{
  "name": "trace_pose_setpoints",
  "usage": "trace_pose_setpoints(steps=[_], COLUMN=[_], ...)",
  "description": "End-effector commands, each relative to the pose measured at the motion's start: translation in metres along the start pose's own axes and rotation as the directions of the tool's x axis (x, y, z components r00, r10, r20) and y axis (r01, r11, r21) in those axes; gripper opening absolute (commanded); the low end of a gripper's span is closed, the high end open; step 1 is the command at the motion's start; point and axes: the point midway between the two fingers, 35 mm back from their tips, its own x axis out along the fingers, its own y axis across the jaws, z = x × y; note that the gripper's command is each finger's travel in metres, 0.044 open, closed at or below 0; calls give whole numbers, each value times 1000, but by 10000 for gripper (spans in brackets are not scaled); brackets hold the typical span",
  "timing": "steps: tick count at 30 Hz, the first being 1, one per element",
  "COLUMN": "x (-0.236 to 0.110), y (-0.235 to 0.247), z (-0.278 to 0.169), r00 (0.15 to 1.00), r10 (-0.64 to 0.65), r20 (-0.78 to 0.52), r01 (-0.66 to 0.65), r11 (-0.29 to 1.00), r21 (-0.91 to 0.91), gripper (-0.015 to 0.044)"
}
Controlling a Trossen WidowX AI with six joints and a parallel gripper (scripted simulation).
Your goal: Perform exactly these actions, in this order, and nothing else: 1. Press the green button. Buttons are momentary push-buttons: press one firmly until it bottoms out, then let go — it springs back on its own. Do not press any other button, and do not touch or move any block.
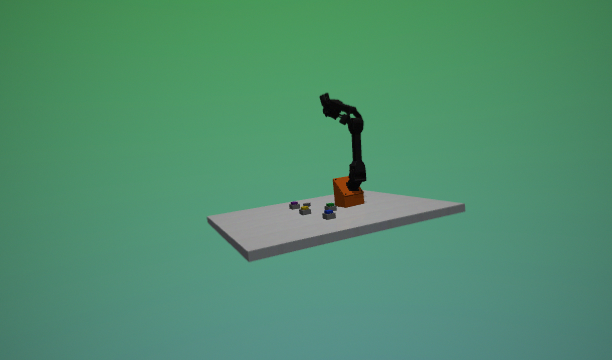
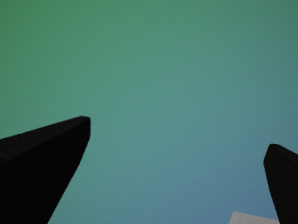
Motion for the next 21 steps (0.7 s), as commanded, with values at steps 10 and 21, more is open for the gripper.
trace_pose_setpoints(steps=[10,21], x=[-135,-284], y=[4,-139], z=[-137,-284], r00=[866,515], r10=[253,15], r20=[-430,-857], r01=[-487,-777], r11=[622,-413], r21=[-614,-474], gripper=[400,400])
